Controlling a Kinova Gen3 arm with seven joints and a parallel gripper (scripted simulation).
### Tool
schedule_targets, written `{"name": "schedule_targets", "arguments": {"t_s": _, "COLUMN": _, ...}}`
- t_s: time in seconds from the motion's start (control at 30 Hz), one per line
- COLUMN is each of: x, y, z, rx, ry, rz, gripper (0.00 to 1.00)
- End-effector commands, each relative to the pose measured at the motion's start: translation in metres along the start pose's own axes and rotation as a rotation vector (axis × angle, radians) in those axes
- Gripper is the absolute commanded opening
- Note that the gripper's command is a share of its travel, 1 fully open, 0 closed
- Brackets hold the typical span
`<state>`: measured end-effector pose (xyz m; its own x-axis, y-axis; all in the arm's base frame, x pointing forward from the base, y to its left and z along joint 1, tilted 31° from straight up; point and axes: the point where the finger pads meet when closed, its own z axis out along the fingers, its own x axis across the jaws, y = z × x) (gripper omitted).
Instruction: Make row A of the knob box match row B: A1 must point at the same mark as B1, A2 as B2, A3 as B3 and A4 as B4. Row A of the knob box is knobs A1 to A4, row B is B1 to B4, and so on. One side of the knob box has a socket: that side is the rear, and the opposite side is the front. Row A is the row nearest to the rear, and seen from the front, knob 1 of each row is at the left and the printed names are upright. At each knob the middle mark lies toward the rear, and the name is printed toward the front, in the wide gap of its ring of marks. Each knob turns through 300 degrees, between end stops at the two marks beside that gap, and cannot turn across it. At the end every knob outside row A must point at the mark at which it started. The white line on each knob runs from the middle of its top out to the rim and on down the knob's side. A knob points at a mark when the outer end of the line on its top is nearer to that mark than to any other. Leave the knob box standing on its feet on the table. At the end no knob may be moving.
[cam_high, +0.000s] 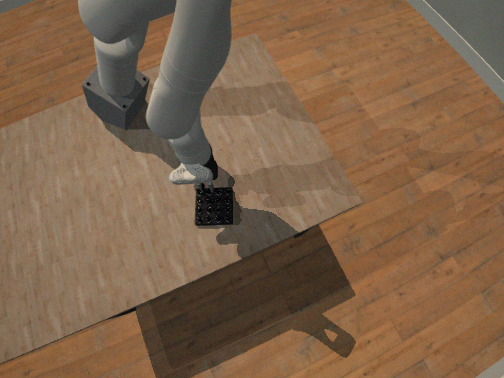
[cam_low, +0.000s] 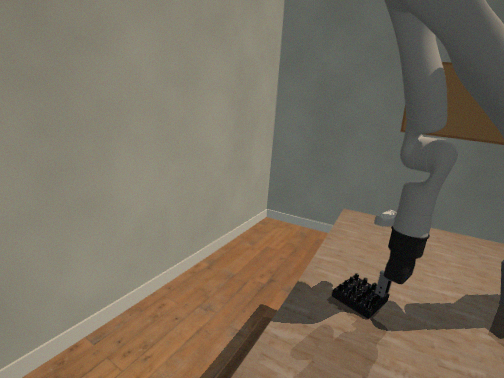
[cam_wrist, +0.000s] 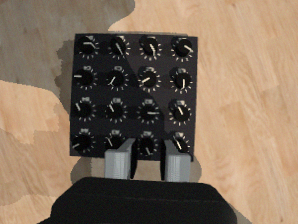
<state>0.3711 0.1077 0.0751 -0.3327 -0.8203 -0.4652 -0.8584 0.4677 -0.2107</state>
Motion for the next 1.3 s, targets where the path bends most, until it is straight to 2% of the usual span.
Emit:
{"name": "schedule_targets", "arguments": {"t_s": 0.0, "x": -0.002, "y": -0.003, "z": -0.008, "rx": 0.014, "ry": -0.003, "rz": -0.002, "gripper": 0.46}}
{"name": "schedule_targets", "arguments": {"t_s": 0.4, "x": -0.002, "y": -0.003, "z": -0.028, "rx": 0.024, "ry": 0.018, "rz": 0.003, "gripper": 0.46}}
{"name": "schedule_targets", "arguments": {"t_s": 1.27, "x": 0.0, "y": -0.005, "z": -0.028, "rx": 0.027, "ry": 0.02, "rz": 0.043, "gripper": 0.46}}
